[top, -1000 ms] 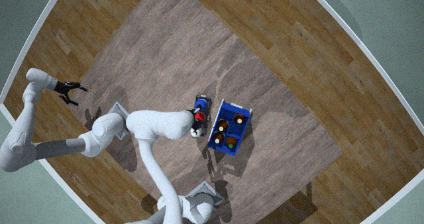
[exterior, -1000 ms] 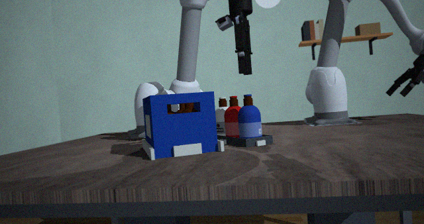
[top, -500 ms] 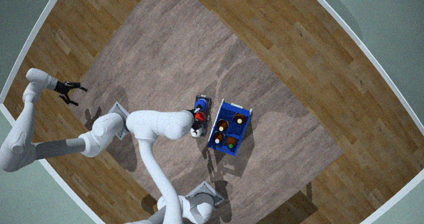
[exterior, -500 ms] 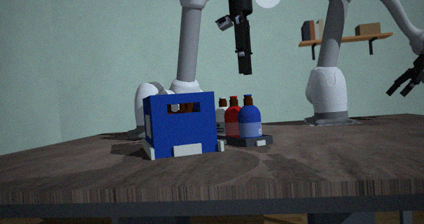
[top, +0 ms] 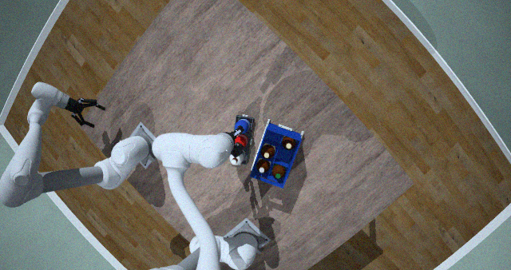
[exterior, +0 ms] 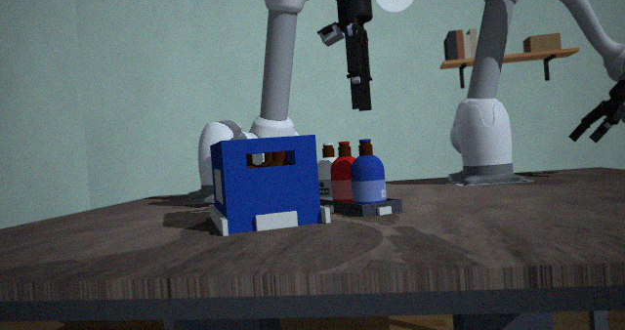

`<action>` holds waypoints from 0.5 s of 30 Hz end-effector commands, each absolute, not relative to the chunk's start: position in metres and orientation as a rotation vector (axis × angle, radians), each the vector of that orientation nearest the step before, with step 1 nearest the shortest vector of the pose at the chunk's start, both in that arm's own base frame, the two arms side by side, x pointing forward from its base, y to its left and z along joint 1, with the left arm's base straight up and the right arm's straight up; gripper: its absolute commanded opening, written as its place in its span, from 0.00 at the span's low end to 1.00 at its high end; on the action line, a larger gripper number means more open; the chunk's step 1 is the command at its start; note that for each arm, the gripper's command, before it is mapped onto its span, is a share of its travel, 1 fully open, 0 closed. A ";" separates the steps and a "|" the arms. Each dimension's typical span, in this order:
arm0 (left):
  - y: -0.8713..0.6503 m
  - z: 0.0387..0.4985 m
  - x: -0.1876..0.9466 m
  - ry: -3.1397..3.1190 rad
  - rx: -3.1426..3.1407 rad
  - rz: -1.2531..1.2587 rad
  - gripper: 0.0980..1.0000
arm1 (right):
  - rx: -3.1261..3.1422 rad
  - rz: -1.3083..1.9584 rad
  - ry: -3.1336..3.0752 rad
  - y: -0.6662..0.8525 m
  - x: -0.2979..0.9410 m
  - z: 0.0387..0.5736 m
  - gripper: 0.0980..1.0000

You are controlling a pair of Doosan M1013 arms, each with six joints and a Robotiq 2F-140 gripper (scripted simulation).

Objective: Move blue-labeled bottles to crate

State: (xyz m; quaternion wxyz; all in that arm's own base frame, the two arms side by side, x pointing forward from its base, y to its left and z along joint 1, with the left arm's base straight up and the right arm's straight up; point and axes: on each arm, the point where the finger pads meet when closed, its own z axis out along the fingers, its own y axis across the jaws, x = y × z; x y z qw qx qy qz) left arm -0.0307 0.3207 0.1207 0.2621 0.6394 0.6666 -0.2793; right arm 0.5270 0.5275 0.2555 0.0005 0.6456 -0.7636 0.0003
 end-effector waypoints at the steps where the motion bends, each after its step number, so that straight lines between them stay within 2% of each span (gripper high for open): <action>1: 0.321 0.121 -0.031 1.804 1.731 -0.756 1.00 | 2.028 0.000 -2.399 0.528 0.527 0.255 0.38; 15: 0.321 0.121 -0.031 1.804 1.731 -0.756 1.00 | 2.028 0.000 -2.399 0.528 0.527 0.243 0.38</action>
